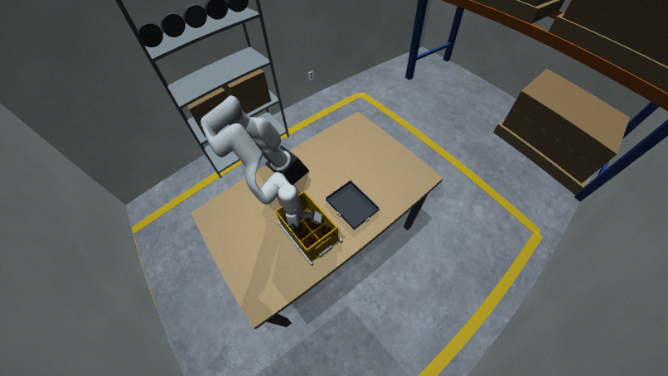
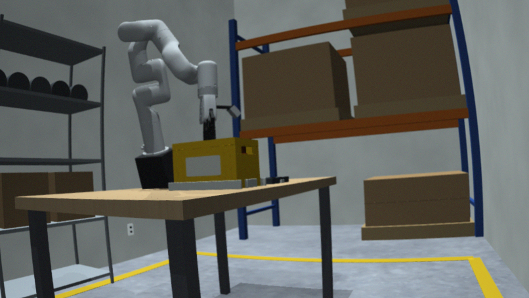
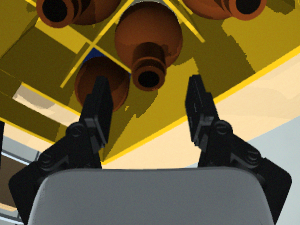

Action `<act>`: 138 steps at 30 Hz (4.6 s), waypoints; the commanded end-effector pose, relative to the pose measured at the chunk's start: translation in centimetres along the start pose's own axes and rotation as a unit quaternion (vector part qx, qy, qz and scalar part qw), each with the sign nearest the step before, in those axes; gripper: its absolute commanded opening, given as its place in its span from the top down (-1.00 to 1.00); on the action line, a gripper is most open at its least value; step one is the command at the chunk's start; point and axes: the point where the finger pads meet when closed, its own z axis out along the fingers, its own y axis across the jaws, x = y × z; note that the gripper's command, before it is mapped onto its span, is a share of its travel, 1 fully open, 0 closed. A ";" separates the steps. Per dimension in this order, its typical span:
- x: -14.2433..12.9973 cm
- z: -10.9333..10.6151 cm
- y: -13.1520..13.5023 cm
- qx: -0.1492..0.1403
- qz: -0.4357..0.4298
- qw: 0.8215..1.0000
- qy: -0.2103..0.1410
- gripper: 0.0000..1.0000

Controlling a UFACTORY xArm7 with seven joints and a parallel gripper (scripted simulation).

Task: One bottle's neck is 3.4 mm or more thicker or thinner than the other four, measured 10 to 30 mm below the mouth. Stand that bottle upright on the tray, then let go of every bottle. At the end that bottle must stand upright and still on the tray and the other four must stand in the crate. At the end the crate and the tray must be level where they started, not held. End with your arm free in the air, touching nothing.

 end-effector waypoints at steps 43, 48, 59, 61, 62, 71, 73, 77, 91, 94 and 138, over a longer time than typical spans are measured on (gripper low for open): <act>0.1 3.3 0.1 -0.002 0.000 1.000 0.001 -0.30; 0.1 3.3 0.1 -0.002 0.000 1.000 0.001 -0.30; 0.1 3.3 0.1 -0.002 0.000 1.000 0.001 1.00; 0.1 3.3 0.1 -0.002 0.000 1.000 0.001 1.00; 0.1 3.3 0.1 -0.002 0.000 1.000 0.001 1.00; 0.1 3.3 0.1 -0.002 0.000 1.000 0.001 1.00; 0.1 3.3 0.1 -0.002 0.000 1.000 0.001 1.00; 0.1 3.3 0.1 -0.002 0.000 1.000 0.001 1.00; 0.1 3.3 0.1 -0.002 0.000 1.000 0.001 1.00; 0.1 3.3 0.1 -0.002 0.000 1.000 0.001 1.00; 0.1 3.2 0.1 -0.002 0.000 1.000 0.001 -0.30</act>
